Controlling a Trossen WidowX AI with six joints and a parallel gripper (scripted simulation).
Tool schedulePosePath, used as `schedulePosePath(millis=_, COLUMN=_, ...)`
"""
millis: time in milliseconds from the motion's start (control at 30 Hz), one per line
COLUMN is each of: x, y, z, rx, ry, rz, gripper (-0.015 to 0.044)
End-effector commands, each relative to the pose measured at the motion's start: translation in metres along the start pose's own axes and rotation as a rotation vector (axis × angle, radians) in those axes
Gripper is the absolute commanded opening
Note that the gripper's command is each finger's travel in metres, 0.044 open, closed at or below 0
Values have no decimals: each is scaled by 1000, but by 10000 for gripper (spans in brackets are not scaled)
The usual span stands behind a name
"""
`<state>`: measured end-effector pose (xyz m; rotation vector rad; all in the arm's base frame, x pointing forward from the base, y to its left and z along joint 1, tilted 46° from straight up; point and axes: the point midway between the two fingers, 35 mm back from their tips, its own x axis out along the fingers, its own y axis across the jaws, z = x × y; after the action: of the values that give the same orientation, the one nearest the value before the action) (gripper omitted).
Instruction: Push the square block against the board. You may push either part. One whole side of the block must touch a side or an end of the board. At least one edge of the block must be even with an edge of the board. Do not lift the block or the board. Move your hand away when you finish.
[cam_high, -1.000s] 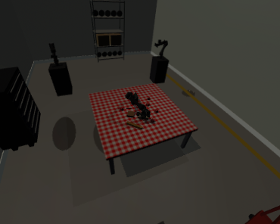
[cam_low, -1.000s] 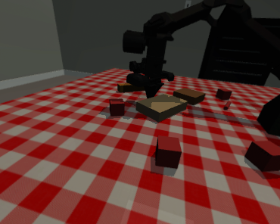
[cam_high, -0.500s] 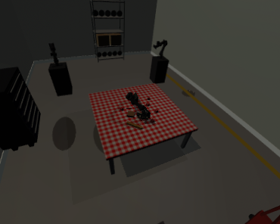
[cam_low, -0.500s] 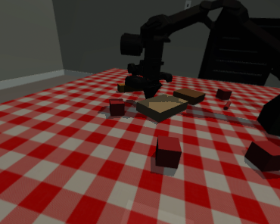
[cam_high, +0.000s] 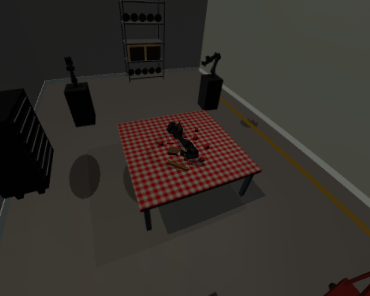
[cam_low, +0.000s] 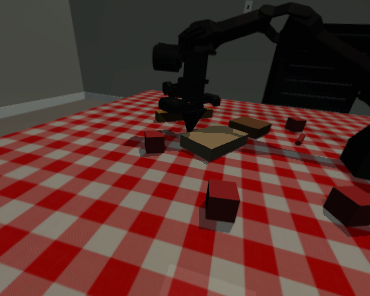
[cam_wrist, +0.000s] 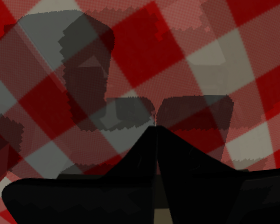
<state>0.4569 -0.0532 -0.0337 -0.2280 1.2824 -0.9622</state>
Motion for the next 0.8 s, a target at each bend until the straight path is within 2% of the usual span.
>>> schedulePosePath(millis=0, x=1, y=-1, z=8, rx=-1, ry=1, rz=-2, gripper=0)
schedulePosePath(millis=267, x=-2, y=-1, z=12, rx=1, ry=1, rz=2, gripper=0)
schedulePosePath(millis=433, x=-51, y=0, z=12, rx=-1, ry=3, rz=1, gripper=0)
schedulePosePath(millis=600, x=-53, y=0, z=12, rx=-1, ry=3, rz=1, gripper=0)
schedulePosePath(millis=767, x=-54, y=12, z=5, rx=-132, ry=-13, rz=7, gripper=0)
